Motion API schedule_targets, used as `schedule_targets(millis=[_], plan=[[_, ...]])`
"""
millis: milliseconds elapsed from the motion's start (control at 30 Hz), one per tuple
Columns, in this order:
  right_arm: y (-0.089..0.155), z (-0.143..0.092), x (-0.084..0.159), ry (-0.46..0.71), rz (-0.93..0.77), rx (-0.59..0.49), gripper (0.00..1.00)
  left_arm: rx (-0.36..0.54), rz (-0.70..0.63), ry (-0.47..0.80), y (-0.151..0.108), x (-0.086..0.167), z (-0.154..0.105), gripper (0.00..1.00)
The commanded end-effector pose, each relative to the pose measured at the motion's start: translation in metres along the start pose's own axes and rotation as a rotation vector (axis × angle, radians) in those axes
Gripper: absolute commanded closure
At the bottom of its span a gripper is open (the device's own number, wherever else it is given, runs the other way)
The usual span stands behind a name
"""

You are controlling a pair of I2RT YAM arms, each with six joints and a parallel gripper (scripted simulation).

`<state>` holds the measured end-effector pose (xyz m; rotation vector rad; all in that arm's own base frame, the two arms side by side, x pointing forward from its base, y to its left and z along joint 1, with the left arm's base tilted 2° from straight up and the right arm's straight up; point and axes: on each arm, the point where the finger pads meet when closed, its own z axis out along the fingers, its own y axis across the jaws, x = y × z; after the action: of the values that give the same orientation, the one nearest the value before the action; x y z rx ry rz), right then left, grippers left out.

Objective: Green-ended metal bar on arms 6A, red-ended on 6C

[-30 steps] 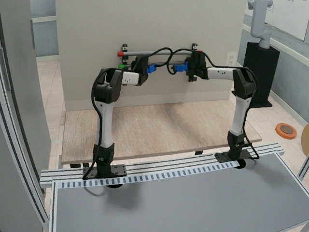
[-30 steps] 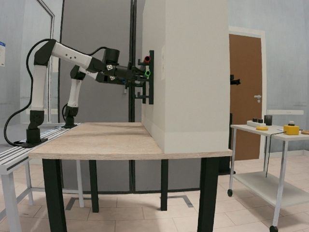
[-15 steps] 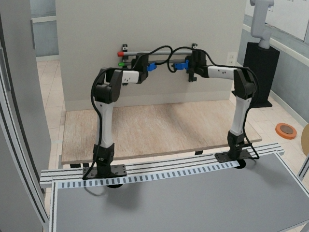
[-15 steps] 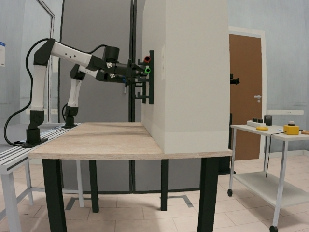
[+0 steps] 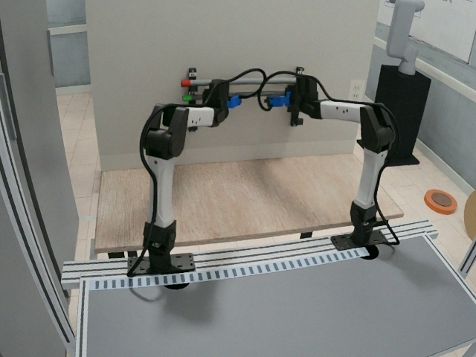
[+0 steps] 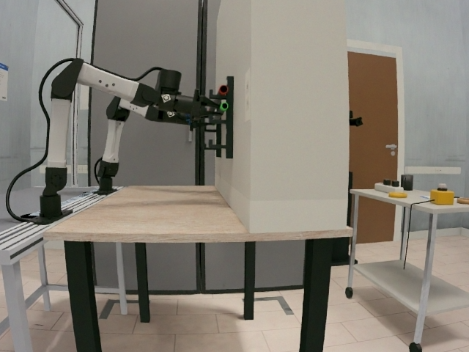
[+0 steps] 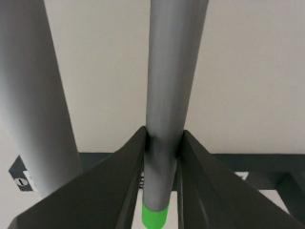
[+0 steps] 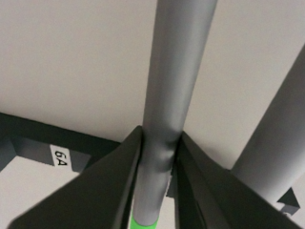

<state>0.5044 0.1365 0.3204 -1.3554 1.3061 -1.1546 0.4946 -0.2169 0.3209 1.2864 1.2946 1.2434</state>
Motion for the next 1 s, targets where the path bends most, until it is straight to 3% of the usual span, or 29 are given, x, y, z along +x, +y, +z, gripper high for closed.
schedule_targets(millis=[0, 967], plan=[[-0.068, -0.020, -0.001, -0.023, 0.034, 0.157, 1.00, -0.115, -0.033, -0.038, 0.059, -0.001, -0.013, 1.00], [-0.065, -0.032, -0.001, -0.023, 0.034, 0.157, 1.00, -0.115, -0.033, -0.038, 0.063, 0.000, -0.026, 1.00]])
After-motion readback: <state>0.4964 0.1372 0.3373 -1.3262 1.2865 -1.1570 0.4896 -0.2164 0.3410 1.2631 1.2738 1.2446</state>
